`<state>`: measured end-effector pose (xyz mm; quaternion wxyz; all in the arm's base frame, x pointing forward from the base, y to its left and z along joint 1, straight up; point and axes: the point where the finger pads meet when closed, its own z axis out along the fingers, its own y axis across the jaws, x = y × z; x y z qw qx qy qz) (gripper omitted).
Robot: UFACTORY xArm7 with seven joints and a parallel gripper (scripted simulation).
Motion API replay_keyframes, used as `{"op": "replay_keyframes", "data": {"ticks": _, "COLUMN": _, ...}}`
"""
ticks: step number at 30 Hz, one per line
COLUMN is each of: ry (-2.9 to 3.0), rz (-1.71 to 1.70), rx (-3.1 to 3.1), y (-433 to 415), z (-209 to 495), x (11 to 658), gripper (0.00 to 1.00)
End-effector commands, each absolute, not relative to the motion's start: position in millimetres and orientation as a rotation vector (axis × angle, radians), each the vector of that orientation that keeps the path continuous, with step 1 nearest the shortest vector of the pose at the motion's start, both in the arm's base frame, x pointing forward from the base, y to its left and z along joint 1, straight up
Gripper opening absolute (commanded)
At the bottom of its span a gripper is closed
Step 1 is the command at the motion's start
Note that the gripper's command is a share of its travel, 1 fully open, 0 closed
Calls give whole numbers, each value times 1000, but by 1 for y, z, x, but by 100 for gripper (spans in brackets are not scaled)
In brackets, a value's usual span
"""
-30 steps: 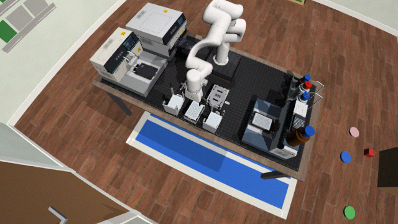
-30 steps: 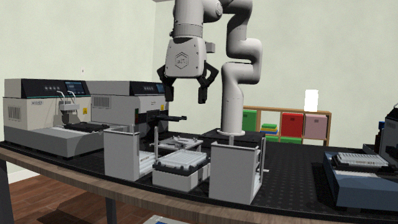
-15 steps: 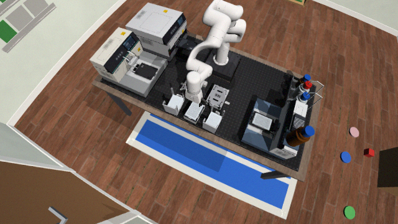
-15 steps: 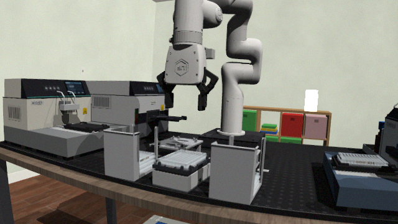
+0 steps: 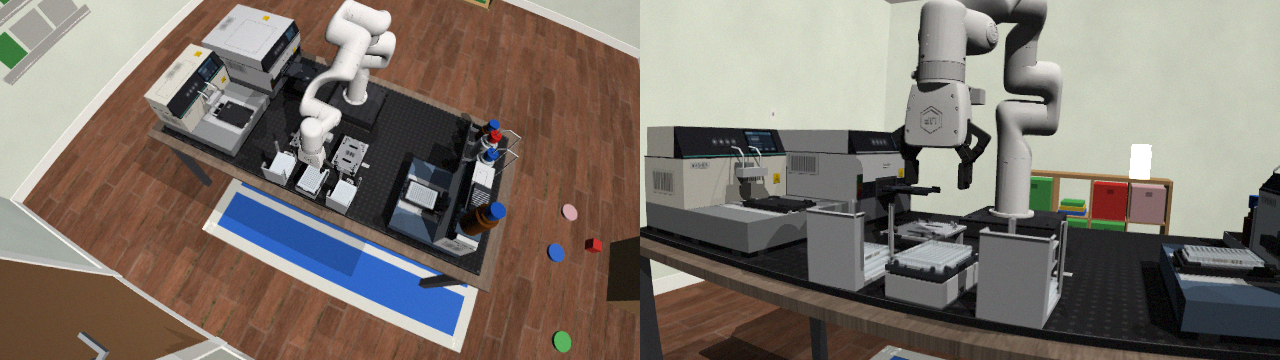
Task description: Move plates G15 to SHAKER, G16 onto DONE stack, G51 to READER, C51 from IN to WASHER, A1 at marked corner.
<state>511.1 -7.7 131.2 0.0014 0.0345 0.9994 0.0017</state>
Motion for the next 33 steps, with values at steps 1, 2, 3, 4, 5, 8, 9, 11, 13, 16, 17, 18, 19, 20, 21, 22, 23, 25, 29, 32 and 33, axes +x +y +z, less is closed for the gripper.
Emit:
{"op": "replay_keyframes", "data": {"ticks": 1, "ry": 3131, "rz": 6, "rx": 108, "y": -8, "z": 127, "x": 513, "gripper": 100}}
{"op": "replay_keyframes", "data": {"ticks": 2, "ry": 3131, "rz": 6, "rx": 108, "y": -8, "z": 125, "x": 513, "gripper": 100}}
{"op": "replay_keyframes", "data": {"ticks": 3, "ry": 3131, "rz": 6, "rx": 108, "y": -8, "z": 124, "x": 513, "gripper": 100}}
{"op": "replay_keyframes", "data": {"ticks": 4, "ry": 3131, "rz": 6, "rx": 108, "y": -8, "z": 123, "x": 513, "gripper": 100}}
{"op": "replay_keyframes", "data": {"ticks": 5, "ry": 3131, "rz": 6, "rx": 108, "y": -8, "z": 121, "x": 513, "gripper": 100}}
{"op": "replay_keyframes", "data": {"ticks": 8, "ry": 3131, "rz": 6, "rx": 108, "y": -8, "z": 120, "x": 513, "gripper": 100}}
{"op": "replay_keyframes", "data": {"ticks": 9, "ry": 3131, "rz": 6, "rx": 108, "y": -8, "z": 119, "x": 513, "gripper": 100}}
{"op": "replay_keyframes", "data": {"ticks": 11, "ry": 3131, "rz": 6, "rx": 108, "y": -8, "z": 116, "x": 513, "gripper": 100}}
{"op": "replay_keyframes", "data": {"ticks": 13, "ry": 3131, "rz": 6, "rx": 108, "y": -8, "z": 113, "x": 513, "gripper": 100}}
{"op": "replay_keyframes", "data": {"ticks": 16, "ry": 3131, "rz": 6, "rx": 108, "y": -8, "z": 109, "x": 513, "gripper": 100}}
{"op": "replay_keyframes", "data": {"ticks": 17, "ry": 3131, "rz": 6, "rx": 108, "y": -8, "z": 108, "x": 513, "gripper": 100}}
{"op": "replay_keyframes", "data": {"ticks": 18, "ry": 3131, "rz": 6, "rx": 108, "y": -8, "z": 107, "x": 513, "gripper": 100}}
{"op": "replay_keyframes", "data": {"ticks": 19, "ry": 3131, "rz": 6, "rx": 108, "y": -8, "z": 105, "x": 513, "gripper": 100}}
{"op": "replay_keyframes", "data": {"ticks": 20, "ry": 3131, "rz": 6, "rx": 108, "y": -8, "z": 104, "x": 513, "gripper": 100}}
{"op": "replay_keyframes", "data": {"ticks": 21, "ry": 3131, "rz": 6, "rx": 108, "y": -8, "z": 103, "x": 513, "gripper": 100}}
{"op": "replay_keyframes", "data": {"ticks": 22, "ry": 3131, "rz": 6, "rx": 108, "y": -8, "z": 101, "x": 513, "gripper": 100}}
{"op": "replay_keyframes", "data": {"ticks": 23, "ry": 3131, "rz": 6, "rx": 108, "y": -8, "z": 101, "x": 513, "gripper": 100}}
{"op": "replay_keyframes", "data": {"ticks": 25, "ry": 3131, "rz": 6, "rx": 108, "y": -8, "z": 100, "x": 513, "gripper": 100}}
{"op": "replay_keyframes", "data": {"ticks": 29, "ry": 3131, "rz": 6, "rx": 108, "y": -8, "z": 95, "x": 513, "gripper": 100}}
{"op": "replay_keyframes", "data": {"ticks": 32, "ry": 3131, "rz": 6, "rx": 108, "y": -8, "z": 91, "x": 513, "gripper": 100}}
{"op": "replay_keyframes", "data": {"ticks": 33, "ry": 3131, "rz": 6, "rx": 108, "y": -8, "z": 89, "x": 513, "gripper": 100}}
